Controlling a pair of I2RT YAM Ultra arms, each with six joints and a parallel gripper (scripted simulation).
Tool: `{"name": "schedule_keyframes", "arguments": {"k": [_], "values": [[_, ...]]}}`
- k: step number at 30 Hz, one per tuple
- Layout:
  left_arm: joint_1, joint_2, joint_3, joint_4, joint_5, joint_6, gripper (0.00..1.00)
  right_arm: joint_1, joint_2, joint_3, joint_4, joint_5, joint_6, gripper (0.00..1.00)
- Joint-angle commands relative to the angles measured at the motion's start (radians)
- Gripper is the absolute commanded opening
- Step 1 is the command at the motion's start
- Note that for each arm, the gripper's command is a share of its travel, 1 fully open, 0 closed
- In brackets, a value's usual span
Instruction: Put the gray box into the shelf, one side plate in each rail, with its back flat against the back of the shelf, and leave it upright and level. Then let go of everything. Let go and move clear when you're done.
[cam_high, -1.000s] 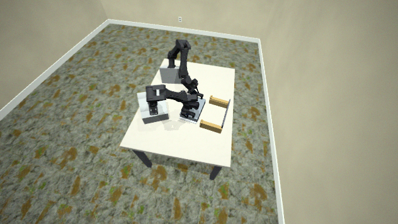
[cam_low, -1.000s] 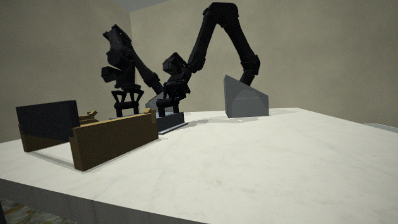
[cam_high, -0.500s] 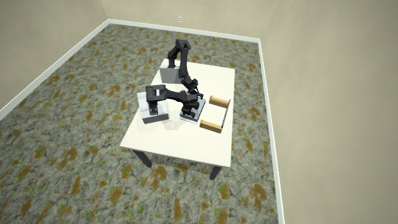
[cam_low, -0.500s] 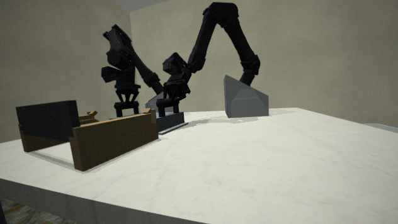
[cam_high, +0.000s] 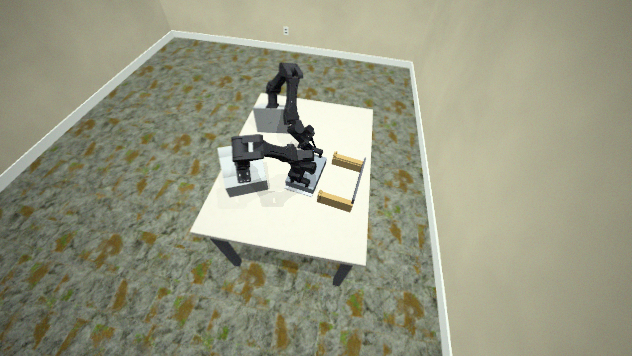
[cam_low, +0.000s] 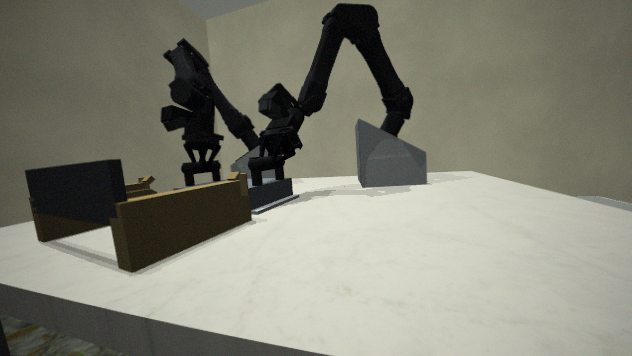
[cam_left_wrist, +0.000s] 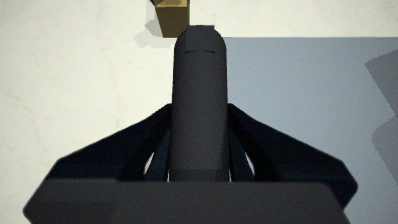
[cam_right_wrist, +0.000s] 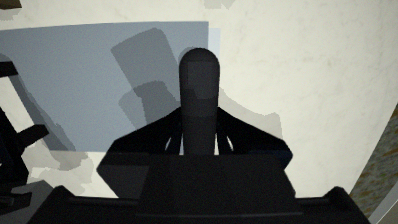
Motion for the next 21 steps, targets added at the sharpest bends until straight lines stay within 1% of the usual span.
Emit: {"name": "schedule_keyframes", "arguments": {"k": [1, 2, 12, 17, 18, 19, 21], "values": [[-0.022, -0.039, 0.046, 0.028, -0.007, 0.01, 0.14, 0.016, -0.011, 0.018, 0.018, -0.009, 0.0, 0.14], [-0.022, -0.04, 0.046, 0.027, -0.008, 0.01, 0.14, 0.02, -0.029, 0.04, 0.016, -0.009, 0.004, 0.14], [-0.027, -0.053, 0.05, -0.027, -0.015, -0.005, 0.14, 0.031, -0.053, 0.051, -0.045, 0.01, 0.019, 0.14], [-0.028, -0.062, 0.049, -0.009, -0.016, 0.003, 0.14, 0.036, -0.053, 0.053, -0.051, 0.01, 0.018, 0.14], [-0.023, -0.069, 0.047, -0.059, -0.015, 0.011, 0.14, 0.04, -0.048, 0.07, -0.098, 0.014, 0.032, 0.14], [-0.026, -0.078, 0.061, -0.068, -0.014, 0.013, 0.14, 0.042, -0.059, 0.066, -0.082, 0.013, 0.028, 0.14], [-0.028, -0.075, 0.05, -0.045, -0.016, 0.004, 0.14, 0.044, -0.054, 0.068, -0.084, 0.013, 0.027, 0.14]]}}
